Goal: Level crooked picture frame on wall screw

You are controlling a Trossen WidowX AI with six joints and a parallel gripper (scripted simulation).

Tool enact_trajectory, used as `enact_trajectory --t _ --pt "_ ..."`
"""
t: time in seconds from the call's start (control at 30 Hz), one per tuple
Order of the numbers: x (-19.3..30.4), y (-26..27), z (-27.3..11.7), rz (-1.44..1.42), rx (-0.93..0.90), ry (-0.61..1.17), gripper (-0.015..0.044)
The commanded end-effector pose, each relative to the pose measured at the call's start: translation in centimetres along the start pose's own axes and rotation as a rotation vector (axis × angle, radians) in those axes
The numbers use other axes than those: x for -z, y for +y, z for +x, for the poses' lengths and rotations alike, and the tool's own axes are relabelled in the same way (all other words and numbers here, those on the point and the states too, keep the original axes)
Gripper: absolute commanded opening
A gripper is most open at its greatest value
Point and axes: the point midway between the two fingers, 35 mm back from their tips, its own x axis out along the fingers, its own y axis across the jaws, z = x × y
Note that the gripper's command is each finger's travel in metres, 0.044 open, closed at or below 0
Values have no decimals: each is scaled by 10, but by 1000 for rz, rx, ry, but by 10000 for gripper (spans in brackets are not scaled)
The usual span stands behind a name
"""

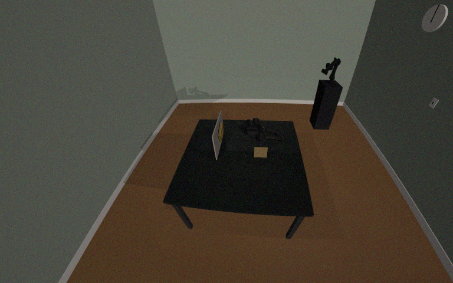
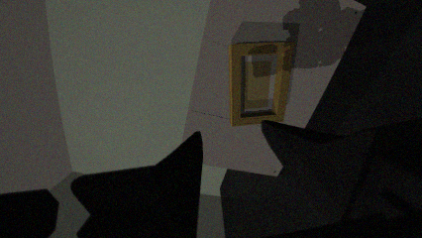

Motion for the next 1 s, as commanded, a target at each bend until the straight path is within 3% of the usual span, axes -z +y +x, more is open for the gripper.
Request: enact_trajectory --t 0.0,0.5,0.97 --pt "-1 0 3 4 -1 -1 260" --pt "-6 -39 68 90 -1 -7 260" --pt "-6 -42 71 94 -1 -8 260"
